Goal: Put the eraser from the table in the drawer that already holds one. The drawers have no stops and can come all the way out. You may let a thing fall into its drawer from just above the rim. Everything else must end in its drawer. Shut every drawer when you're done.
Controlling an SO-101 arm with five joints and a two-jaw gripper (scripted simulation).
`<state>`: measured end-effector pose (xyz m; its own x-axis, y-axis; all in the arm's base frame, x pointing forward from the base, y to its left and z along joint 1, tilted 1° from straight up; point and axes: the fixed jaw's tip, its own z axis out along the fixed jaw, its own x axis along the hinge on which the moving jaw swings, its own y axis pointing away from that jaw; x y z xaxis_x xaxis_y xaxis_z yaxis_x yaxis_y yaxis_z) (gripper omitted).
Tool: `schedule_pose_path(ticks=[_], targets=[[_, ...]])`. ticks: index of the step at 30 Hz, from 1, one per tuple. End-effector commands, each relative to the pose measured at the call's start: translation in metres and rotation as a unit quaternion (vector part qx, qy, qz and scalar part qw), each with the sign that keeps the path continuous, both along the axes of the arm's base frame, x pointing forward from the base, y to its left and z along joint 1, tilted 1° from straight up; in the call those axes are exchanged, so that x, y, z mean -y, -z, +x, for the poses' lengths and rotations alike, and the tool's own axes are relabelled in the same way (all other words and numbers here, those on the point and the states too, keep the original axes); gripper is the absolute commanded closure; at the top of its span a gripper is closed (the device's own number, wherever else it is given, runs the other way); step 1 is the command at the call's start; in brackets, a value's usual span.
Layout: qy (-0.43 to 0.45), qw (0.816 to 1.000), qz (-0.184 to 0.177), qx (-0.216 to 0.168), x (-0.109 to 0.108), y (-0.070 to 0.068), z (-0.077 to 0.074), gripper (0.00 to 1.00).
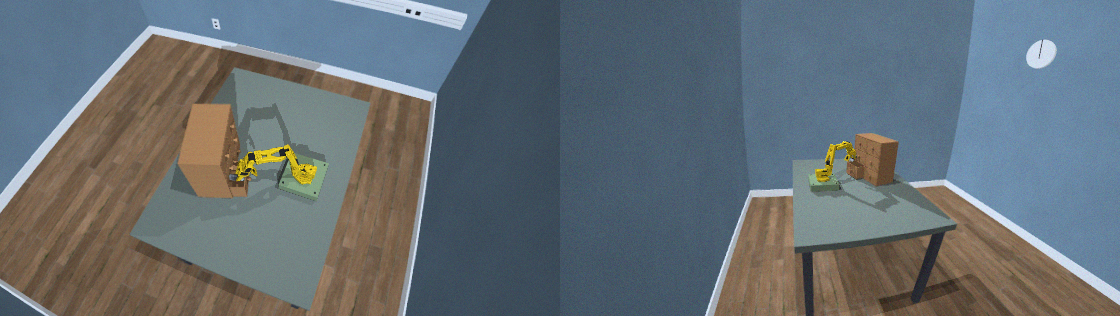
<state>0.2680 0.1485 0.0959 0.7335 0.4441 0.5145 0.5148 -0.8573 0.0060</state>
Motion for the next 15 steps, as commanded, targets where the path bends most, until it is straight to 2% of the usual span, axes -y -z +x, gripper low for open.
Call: schedule_pose_path(ticks=[1, 15], targets=[[0.0, 1.0, -0.001, -0.003, -0.0006, 0.0014, 0.0004, 1.0], [-0.001, 1.0, -0.001, -0.003, -0.0009, 0.0033, 0.0007, 1.0]])
